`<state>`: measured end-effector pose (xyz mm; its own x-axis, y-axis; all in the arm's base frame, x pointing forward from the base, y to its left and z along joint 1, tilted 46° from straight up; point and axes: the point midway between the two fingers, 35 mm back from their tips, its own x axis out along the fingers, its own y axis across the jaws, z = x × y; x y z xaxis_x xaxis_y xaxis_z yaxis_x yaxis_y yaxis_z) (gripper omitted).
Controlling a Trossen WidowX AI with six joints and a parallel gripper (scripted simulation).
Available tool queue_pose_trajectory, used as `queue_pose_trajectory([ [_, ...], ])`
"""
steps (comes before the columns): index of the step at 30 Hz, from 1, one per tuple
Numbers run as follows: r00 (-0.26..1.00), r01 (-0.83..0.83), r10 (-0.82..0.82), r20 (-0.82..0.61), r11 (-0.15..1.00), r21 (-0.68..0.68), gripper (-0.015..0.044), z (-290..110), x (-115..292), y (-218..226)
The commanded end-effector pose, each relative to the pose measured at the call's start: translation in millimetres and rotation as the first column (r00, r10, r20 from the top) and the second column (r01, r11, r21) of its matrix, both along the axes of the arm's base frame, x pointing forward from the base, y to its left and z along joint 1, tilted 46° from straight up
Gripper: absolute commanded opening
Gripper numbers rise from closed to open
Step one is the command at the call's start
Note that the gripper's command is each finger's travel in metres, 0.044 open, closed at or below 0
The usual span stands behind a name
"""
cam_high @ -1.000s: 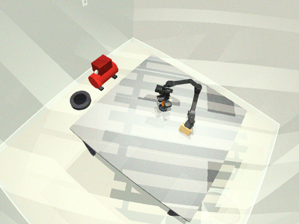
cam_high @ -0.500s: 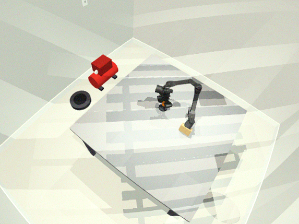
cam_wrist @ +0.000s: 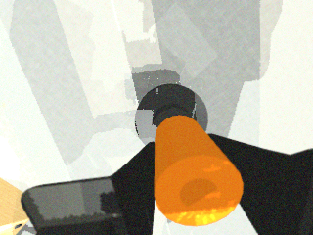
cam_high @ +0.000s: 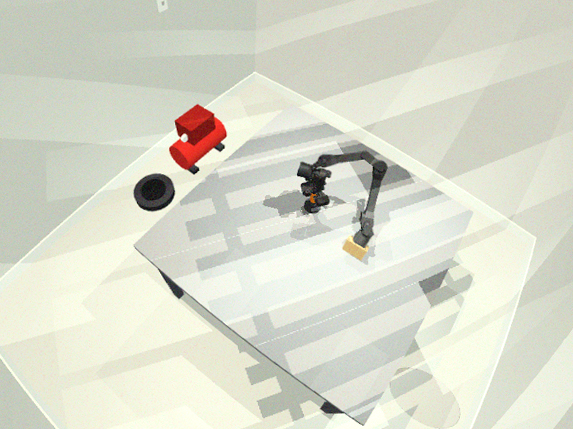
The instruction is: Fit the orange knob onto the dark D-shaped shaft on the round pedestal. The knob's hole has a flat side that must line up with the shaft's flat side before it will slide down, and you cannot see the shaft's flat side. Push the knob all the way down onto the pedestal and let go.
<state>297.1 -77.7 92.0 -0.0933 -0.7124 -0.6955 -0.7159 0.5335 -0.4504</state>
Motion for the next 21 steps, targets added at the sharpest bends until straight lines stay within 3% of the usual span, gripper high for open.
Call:
queue_pose_trajectory([
  [1,1.0,-0.006,0.006,-0.005,1.0,-0.001,0.0,-1.9,-0.6,0.0],
  [21,1.0,-0.006,0.006,-0.005,1.0,-0.001,0.0,1.9,0.4,0.1],
])
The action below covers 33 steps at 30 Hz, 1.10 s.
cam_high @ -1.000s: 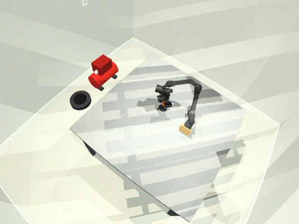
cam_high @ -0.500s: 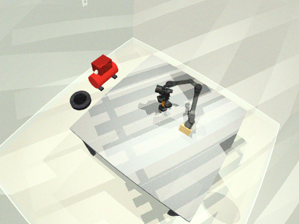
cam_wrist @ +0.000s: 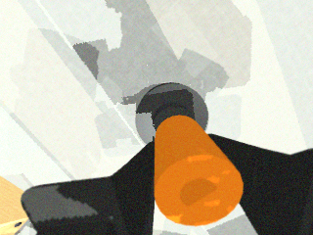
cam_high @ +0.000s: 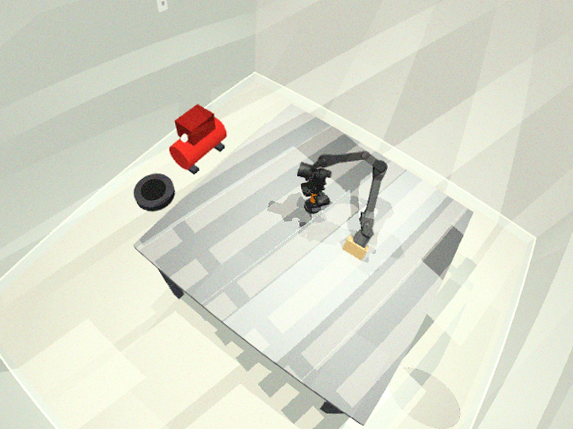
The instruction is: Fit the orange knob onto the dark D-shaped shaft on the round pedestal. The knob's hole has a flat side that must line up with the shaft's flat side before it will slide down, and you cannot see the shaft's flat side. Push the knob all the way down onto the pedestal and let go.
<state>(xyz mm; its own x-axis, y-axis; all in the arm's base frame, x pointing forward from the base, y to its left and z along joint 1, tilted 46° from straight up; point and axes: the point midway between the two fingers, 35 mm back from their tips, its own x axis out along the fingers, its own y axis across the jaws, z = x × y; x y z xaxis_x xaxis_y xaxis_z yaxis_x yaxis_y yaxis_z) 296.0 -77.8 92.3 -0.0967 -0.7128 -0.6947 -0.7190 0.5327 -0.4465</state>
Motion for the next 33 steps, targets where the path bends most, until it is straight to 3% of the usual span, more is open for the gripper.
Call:
queue_pose_trajectory([
  [1,1.0,-0.005,0.005,0.001,1.0,-0.001,0.0,1.3,1.5,0.2],
  [27,1.0,-0.005,0.005,0.001,1.0,-0.001,0.0,1.9,0.9,1.0],
  [33,0.986,-0.12,0.122,-0.117,0.993,0.023,0.0,1.5,1.8,1.4],
])
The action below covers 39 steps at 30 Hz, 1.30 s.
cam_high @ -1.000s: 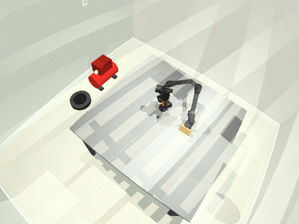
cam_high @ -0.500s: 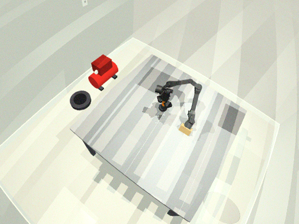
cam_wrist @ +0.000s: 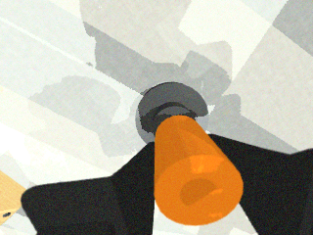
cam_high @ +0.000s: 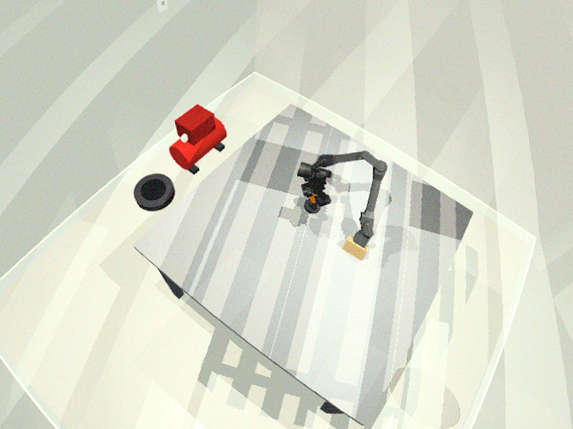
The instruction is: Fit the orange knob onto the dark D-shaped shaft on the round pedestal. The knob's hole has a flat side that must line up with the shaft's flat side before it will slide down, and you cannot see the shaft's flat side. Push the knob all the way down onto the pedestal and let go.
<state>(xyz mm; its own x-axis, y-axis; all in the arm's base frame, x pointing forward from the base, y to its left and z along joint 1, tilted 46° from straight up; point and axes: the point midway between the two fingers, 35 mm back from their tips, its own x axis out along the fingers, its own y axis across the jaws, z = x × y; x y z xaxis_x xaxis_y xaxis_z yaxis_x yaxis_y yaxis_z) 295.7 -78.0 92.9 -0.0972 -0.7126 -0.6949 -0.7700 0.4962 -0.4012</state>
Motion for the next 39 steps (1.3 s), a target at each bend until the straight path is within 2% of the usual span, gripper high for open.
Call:
queue_pose_trajectory([
  [1,0.992,-0.089,0.09,-0.085,0.996,0.015,0.0,0.5,2.5,1.7],
  [39,0.991,-0.096,0.097,-0.092,0.995,0.016,0.0,-2.7,0.1,-2.0],
])
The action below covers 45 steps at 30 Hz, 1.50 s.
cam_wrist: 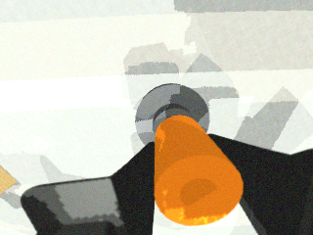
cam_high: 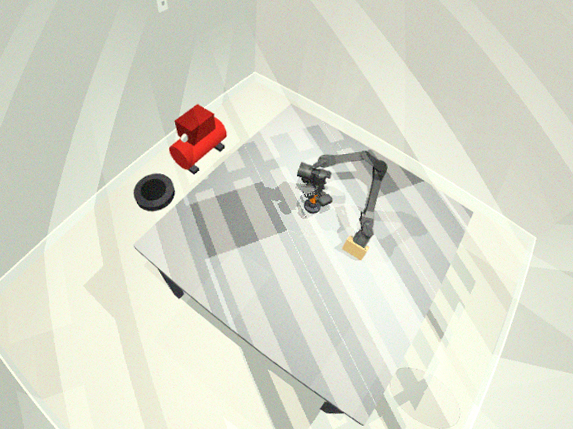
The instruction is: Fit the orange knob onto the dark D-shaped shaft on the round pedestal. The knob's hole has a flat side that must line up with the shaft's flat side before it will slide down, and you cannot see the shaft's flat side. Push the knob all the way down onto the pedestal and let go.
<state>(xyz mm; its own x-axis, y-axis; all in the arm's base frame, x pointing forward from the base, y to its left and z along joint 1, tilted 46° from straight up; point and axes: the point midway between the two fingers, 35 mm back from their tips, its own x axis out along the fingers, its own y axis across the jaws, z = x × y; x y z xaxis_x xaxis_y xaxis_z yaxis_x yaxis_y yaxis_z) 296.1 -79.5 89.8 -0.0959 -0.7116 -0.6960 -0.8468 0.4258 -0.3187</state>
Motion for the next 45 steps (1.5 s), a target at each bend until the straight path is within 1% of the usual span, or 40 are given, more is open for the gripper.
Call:
queue_pose_trajectory([
  [1,1.0,-0.004,0.004,0.001,1.0,-0.003,0.0,0,0,-1],
  [37,1.0,0.003,-0.003,0.003,1.0,0.0,0.0,-11,-3,-11],
  [45,1.0,0.003,-0.003,0.003,1.0,0.0,0.021,-11,-3,-11],
])
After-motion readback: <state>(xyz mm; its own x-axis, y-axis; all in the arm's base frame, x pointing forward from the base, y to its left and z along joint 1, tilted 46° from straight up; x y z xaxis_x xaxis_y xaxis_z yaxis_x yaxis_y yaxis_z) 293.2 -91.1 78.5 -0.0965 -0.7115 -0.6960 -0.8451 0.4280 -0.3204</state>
